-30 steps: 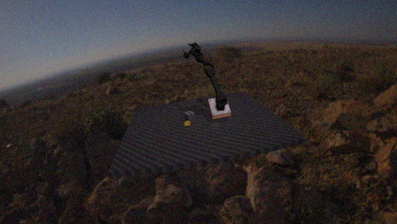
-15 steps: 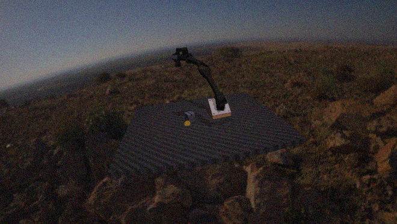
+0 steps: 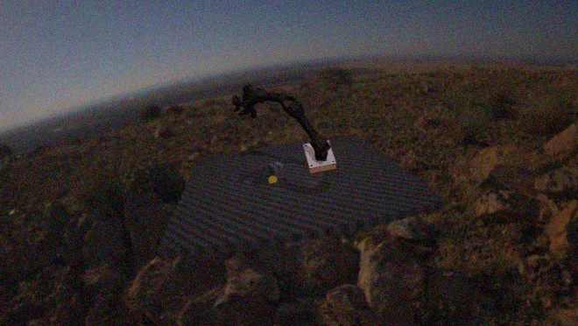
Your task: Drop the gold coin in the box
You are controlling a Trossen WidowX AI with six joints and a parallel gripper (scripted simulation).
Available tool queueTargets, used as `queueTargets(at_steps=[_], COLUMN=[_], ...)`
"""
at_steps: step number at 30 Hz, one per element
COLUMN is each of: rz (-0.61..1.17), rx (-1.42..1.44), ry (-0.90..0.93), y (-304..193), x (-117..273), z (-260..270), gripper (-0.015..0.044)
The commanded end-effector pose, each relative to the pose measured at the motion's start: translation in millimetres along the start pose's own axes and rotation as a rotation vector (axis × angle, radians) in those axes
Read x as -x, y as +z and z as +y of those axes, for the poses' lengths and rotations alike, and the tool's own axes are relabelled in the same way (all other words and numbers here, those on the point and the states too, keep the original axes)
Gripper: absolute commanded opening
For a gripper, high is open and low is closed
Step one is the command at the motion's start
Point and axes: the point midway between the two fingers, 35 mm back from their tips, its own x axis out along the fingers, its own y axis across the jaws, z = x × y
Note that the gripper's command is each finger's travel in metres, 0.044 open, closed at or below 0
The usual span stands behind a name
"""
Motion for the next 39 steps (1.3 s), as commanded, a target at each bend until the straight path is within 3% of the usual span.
queueTargets(at_steps=[1,11,22,26,39], rz=[0.153,0.569,1.111,1.203,1.204], rx=[0.227,0.765,1.286,1.357,1.356], ry=[-0.101,-0.229,-0.191,-0.166,-0.164], y=[-74.5,-236.8,-369.0,-382.9,-400.0], x=[0.7,42.4,143.6,163.6,145.0], z=[-11.0,-54.9,-129.6,-143.6,-168.0], gripper=[0.0161,0.0161,0.0161,0.0161,0.0161])
